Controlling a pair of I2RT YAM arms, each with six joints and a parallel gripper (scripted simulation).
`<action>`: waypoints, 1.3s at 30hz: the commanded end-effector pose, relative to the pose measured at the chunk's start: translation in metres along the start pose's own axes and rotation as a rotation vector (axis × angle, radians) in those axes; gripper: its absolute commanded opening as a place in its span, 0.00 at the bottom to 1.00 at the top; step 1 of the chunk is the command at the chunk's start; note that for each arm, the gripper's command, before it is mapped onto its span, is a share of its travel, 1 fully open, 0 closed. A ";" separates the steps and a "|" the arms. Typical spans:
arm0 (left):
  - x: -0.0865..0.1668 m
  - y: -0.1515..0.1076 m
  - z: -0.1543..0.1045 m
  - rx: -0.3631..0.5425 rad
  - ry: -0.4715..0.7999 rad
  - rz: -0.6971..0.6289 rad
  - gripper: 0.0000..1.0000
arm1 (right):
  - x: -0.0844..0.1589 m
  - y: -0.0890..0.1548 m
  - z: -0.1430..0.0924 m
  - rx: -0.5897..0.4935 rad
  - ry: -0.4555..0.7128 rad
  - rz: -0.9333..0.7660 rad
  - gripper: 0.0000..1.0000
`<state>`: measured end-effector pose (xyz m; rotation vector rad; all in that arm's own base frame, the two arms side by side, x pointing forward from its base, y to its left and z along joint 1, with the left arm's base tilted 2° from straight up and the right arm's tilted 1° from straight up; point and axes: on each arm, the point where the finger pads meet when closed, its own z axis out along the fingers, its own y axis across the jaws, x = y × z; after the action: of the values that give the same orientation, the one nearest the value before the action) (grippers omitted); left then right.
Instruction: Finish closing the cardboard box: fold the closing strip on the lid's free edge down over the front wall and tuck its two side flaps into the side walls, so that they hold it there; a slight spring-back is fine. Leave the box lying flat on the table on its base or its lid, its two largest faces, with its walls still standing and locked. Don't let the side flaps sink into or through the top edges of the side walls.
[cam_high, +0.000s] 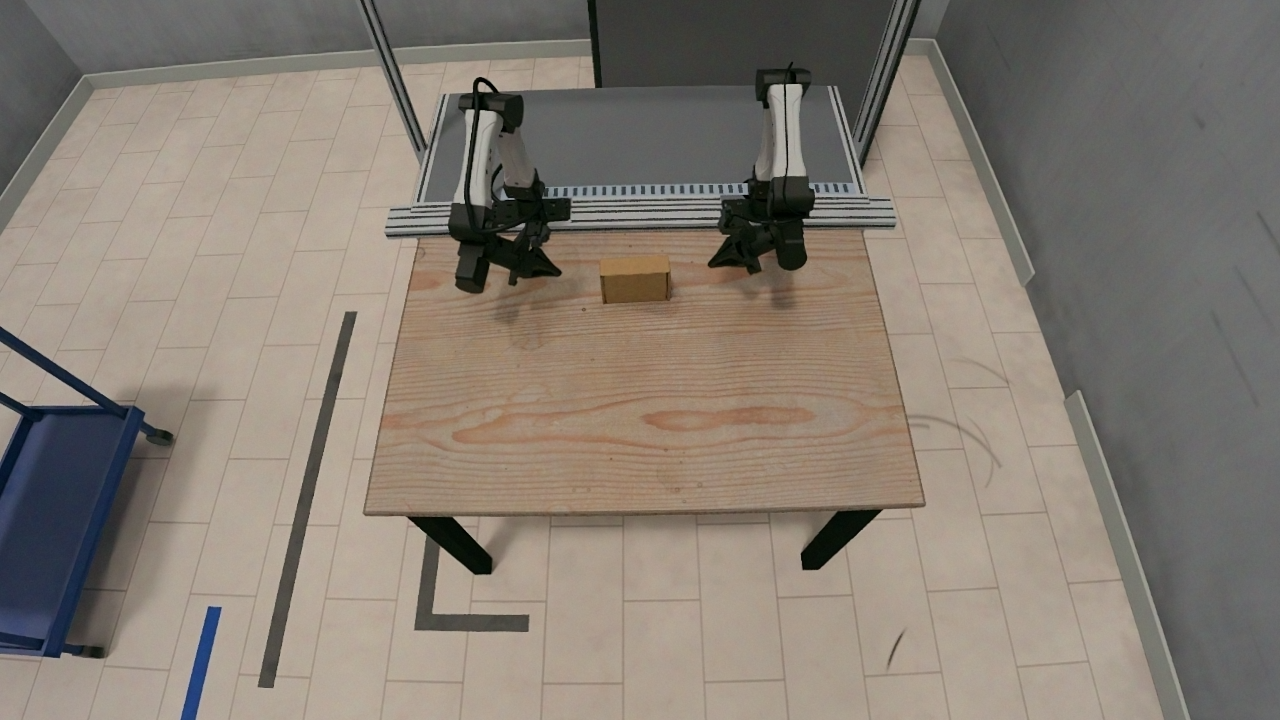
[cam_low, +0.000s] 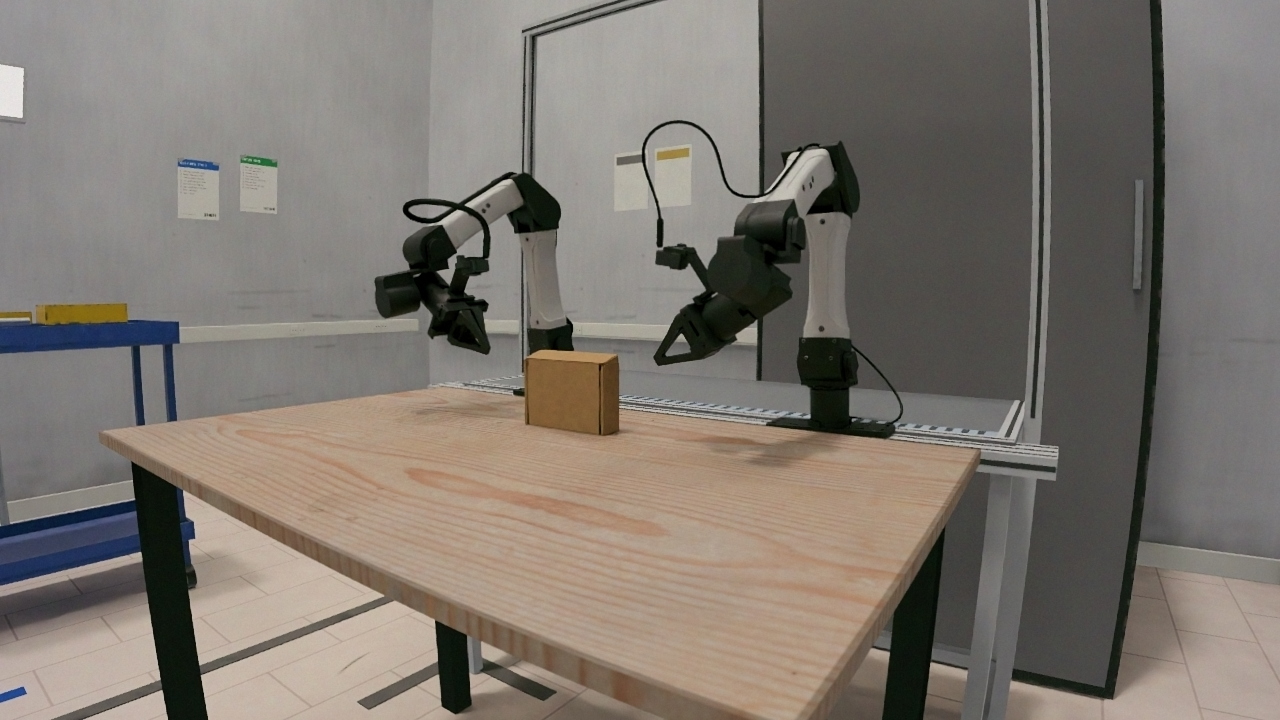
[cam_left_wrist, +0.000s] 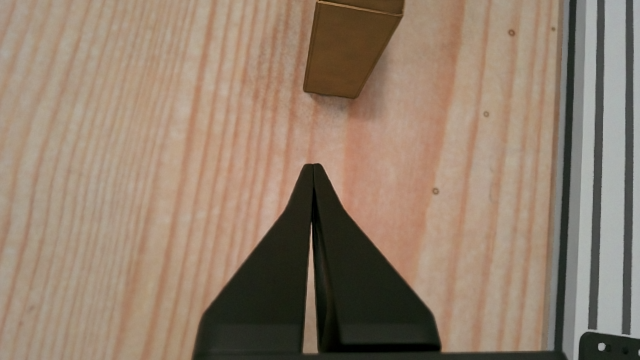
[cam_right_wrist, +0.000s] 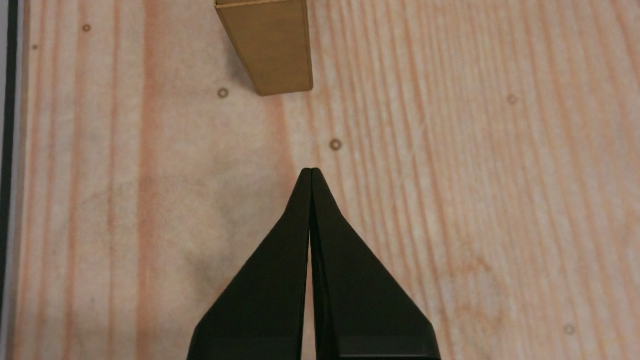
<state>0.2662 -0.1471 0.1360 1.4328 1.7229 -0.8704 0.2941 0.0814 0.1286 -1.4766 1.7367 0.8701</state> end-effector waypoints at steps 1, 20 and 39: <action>-0.006 0.001 -0.004 0.045 -0.051 0.087 0.01 | -0.004 0.000 -0.004 -0.045 -0.051 -0.080 0.01; 0.019 -0.004 0.012 0.068 -0.054 0.101 0.01 | 0.019 0.004 0.014 -0.079 -0.068 -0.114 0.01; 0.009 0.005 0.029 0.119 -0.055 0.022 0.01 | 0.011 -0.005 0.030 -0.128 -0.058 -0.033 0.01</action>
<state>0.2666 -0.1636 0.1105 1.5070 1.6288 -0.9911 0.2922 0.0990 0.1033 -1.5645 1.6179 1.0045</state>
